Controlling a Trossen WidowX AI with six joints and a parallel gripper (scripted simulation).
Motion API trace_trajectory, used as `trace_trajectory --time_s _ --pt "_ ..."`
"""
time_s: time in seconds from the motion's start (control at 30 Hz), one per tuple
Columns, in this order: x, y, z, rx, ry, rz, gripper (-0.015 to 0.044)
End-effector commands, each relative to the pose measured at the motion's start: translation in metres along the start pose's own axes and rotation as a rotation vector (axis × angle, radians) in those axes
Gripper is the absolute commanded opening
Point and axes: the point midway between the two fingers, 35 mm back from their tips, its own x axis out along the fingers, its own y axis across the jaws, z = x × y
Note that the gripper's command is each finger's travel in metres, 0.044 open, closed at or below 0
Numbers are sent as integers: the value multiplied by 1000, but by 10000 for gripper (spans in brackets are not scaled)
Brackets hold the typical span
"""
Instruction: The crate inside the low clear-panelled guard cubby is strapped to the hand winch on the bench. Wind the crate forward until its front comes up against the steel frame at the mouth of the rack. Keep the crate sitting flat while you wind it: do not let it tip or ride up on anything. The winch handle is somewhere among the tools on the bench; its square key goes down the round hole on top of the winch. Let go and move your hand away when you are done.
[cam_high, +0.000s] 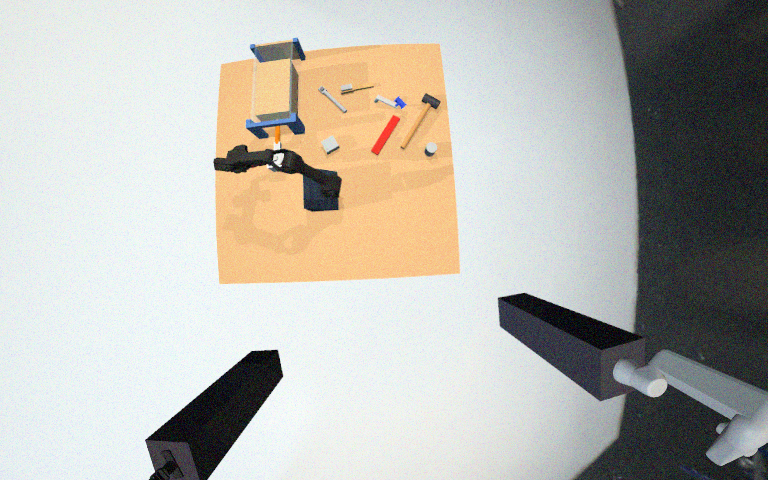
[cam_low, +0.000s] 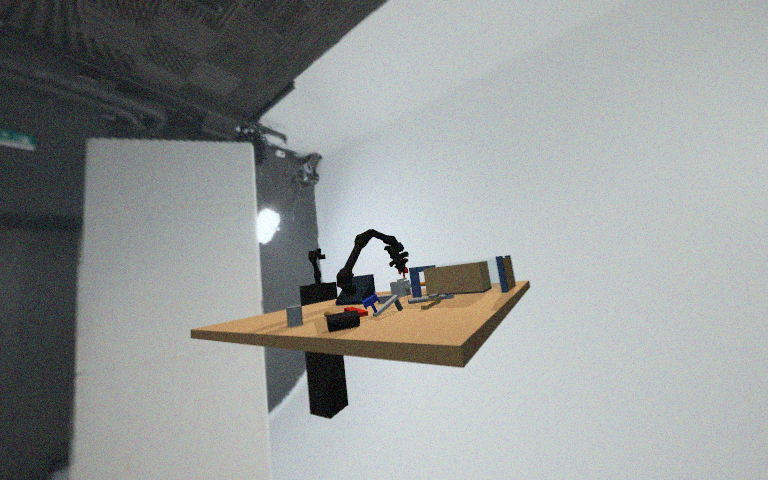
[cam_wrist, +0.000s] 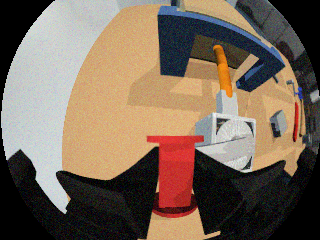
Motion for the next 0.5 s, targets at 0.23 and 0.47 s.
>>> trace_trajectory --time_s 0.23,0.47 --pt "-9 -7 -28 -26 22 -8 0" --pt "-14 -11 -37 -27 23 -8 0"
